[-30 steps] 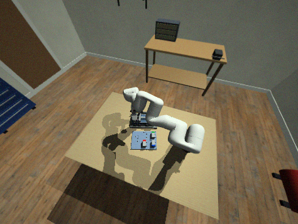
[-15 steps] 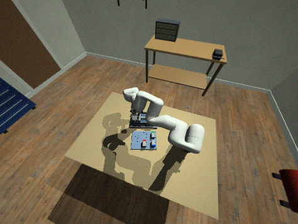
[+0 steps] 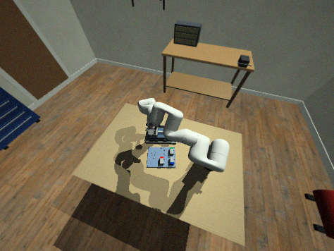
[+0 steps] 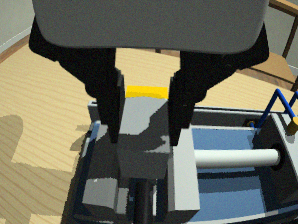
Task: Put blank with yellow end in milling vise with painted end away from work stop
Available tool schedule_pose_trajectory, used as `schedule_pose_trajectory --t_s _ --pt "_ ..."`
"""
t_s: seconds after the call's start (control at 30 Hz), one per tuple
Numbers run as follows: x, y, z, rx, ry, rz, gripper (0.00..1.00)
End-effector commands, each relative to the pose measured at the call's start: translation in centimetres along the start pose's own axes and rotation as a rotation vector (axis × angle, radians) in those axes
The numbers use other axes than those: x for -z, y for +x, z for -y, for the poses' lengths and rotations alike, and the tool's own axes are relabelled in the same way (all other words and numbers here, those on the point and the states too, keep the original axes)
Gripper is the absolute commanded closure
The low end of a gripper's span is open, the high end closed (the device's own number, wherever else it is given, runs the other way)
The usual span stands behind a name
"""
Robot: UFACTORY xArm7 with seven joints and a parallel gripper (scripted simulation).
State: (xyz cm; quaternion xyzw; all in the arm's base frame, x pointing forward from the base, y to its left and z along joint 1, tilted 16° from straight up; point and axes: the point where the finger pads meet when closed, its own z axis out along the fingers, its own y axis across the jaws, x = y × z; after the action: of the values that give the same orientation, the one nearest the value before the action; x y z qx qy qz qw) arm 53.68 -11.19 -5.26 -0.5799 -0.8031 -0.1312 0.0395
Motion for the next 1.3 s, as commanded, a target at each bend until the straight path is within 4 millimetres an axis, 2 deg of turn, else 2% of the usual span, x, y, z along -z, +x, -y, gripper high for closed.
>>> schedule_pose_trajectory --t_s 0.0,1.27 --pt "0.13 -0.09 -0.09 0.001 -0.002 0.003 1.00" --pt "-0.29 -0.09 -0.09 0.001 -0.002 0.003 1.00"
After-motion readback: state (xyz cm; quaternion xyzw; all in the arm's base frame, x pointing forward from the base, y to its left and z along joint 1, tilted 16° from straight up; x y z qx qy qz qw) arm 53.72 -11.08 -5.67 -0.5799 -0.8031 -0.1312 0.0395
